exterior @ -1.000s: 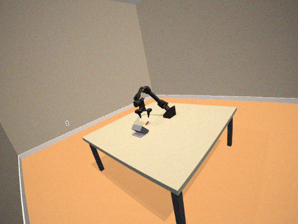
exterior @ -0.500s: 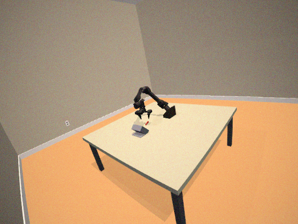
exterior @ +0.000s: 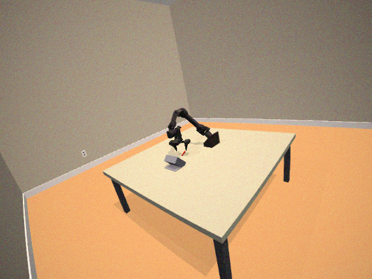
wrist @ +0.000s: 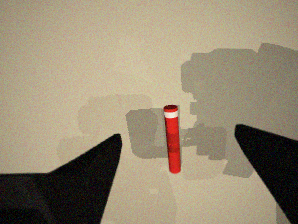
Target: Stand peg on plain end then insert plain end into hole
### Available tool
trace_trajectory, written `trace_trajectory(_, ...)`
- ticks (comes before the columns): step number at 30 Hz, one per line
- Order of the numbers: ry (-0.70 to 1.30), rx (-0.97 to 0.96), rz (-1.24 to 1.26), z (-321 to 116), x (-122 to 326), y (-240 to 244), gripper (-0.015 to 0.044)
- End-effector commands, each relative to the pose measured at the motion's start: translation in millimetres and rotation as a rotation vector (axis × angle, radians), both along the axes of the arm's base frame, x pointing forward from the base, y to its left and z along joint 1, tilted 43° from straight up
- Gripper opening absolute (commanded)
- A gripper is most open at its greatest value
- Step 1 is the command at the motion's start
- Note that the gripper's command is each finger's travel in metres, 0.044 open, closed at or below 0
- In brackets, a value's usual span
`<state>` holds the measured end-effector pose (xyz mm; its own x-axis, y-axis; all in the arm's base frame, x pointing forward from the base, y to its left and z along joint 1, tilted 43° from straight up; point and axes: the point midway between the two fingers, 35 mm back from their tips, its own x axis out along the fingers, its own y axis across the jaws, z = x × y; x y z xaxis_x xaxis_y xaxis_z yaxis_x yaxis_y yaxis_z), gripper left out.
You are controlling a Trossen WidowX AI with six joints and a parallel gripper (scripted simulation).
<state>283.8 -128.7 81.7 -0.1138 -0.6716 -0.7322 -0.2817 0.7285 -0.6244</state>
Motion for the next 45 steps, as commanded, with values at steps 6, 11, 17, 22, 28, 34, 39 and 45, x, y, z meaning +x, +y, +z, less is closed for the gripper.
trace_trajectory(6, 0.011, -0.003, 0.006, -12, -3, -9, 0.0440)
trace_trajectory(11, 0.011, -0.004, 0.006, -17, -4, -15, 0.0440)
trace_trajectory(17, 0.011, -0.005, 0.006, -24, -6, -21, 0.0440)
trace_trajectory(22, 0.012, -0.007, 0.006, -29, -8, -27, 0.0440)
trace_trajectory(28, 0.012, -0.007, 0.006, -30, -8, -27, 0.0335)
trace_trajectory(34, 0.012, -0.007, 0.006, -30, -8, -27, 0.0177)
trace_trajectory(39, 0.012, -0.007, 0.006, -30, -8, -27, 0.0110)
trace_trajectory(45, 0.012, -0.007, 0.006, -30, -8, -27, 0.0110)
